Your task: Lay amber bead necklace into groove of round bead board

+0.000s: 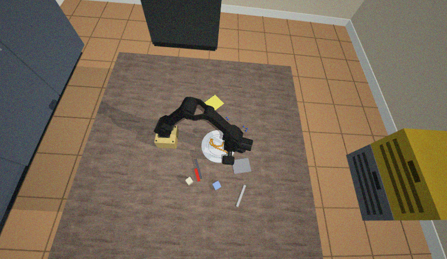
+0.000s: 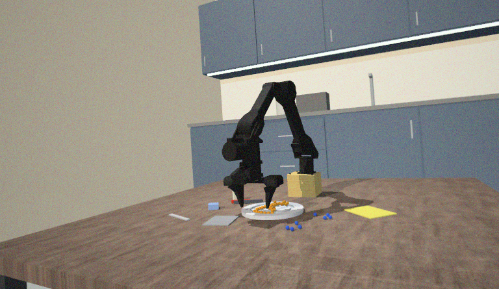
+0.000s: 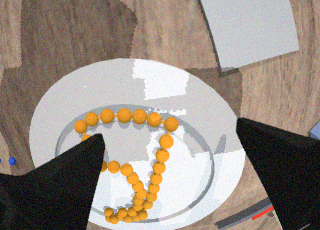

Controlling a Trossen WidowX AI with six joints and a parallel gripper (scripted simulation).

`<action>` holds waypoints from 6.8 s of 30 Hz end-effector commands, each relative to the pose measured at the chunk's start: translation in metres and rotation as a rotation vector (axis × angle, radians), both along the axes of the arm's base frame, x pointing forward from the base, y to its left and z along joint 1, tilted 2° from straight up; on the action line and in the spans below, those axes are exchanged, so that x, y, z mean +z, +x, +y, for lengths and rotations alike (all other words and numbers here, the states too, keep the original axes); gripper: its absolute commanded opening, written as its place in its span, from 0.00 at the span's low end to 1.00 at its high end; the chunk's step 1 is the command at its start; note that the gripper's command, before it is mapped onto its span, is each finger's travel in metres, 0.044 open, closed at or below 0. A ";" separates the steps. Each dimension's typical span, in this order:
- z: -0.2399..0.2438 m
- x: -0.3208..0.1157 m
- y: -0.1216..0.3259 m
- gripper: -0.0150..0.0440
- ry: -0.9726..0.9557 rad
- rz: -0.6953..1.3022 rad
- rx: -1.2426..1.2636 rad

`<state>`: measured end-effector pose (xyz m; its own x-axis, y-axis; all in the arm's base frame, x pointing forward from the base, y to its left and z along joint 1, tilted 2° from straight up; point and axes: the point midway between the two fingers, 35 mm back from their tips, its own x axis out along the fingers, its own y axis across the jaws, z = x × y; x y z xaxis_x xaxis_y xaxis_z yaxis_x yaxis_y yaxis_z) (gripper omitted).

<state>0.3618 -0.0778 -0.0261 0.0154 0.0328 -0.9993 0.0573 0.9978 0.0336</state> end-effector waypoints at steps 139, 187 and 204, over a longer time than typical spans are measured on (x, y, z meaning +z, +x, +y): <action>-0.010 -0.002 -0.008 1.00 0.007 0.010 -0.369; -0.004 0.007 -0.016 0.46 0.007 0.003 -0.429; -0.003 -0.011 -0.018 0.46 0.008 0.013 -0.431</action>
<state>0.3446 -0.0814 -0.0344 0.0214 0.0312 -0.9993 0.4666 0.8837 0.0376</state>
